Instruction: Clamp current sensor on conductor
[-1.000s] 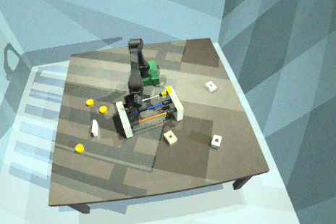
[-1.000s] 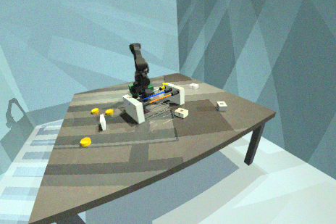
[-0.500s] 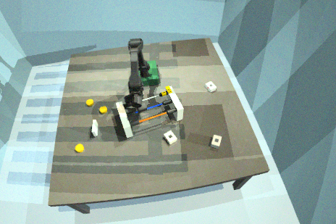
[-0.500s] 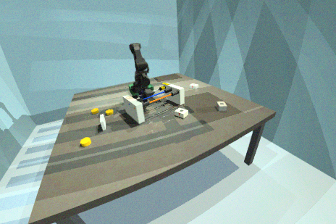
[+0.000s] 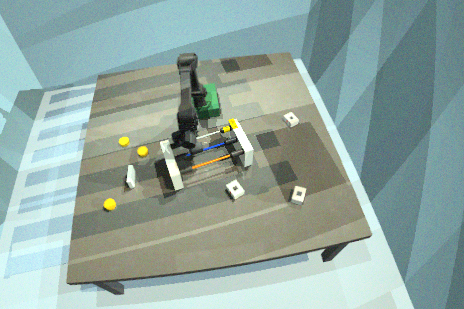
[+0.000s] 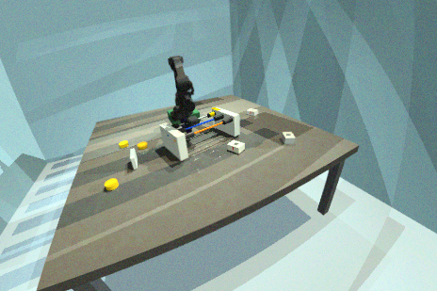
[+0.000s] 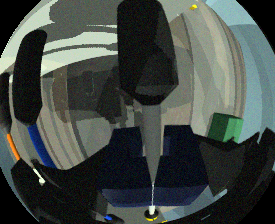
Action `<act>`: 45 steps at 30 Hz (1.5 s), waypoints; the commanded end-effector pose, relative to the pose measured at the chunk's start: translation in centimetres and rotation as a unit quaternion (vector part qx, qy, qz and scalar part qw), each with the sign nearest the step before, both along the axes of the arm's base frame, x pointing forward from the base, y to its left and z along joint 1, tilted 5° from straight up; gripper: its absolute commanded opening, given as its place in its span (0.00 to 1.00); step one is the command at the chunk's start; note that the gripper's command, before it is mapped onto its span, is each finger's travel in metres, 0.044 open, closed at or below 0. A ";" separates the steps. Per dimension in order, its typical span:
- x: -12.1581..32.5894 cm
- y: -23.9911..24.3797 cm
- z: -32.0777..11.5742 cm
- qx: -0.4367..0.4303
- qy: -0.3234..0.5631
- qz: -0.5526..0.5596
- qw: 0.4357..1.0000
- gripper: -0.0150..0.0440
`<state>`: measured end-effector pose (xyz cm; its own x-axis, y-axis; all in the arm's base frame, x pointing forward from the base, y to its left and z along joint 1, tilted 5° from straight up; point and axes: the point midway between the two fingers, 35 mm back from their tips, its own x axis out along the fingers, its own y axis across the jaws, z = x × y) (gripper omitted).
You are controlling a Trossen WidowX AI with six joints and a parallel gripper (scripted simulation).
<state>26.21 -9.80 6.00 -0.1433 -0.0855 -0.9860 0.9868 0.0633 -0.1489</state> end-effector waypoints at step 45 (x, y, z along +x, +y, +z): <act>-0.1 0.1 1.3 0.007 -0.111 0.008 0.994 0.25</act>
